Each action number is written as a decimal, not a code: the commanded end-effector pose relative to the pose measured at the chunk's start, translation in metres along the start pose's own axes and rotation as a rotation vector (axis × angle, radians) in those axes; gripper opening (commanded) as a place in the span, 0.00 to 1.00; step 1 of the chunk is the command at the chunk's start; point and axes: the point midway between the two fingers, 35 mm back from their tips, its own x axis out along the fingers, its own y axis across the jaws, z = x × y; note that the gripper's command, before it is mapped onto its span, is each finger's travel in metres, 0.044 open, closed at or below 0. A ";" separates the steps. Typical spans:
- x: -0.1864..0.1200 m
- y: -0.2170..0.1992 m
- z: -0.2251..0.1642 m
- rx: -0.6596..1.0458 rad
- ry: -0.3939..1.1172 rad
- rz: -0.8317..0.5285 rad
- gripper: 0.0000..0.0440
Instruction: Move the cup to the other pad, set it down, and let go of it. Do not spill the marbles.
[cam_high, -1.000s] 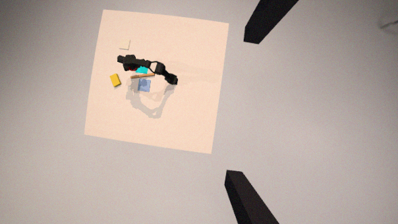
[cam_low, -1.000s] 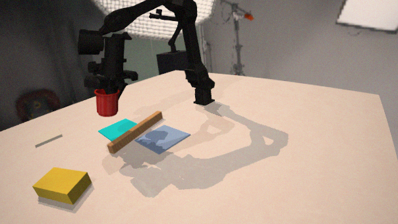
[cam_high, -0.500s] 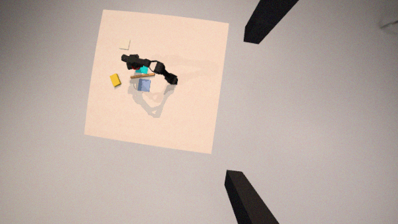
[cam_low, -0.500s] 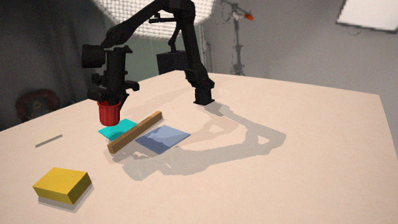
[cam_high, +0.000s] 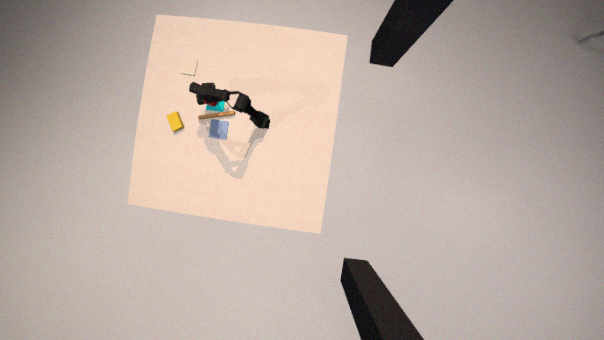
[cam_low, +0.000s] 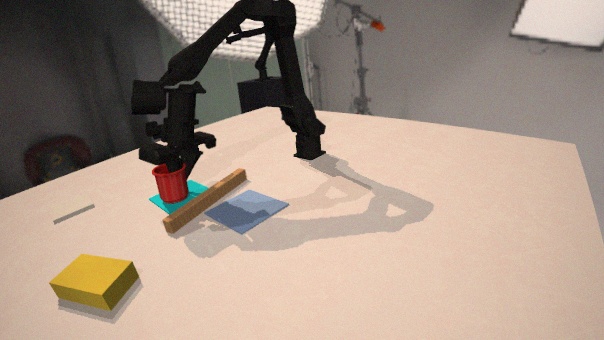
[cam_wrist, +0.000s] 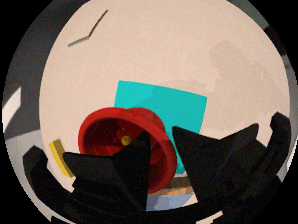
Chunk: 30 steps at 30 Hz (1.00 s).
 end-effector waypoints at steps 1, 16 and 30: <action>-0.004 0.002 0.005 0.021 -0.013 0.038 0.33; -0.034 -0.005 0.010 0.035 -0.025 0.117 0.46; -0.081 -0.005 0.028 0.052 -0.085 0.211 0.71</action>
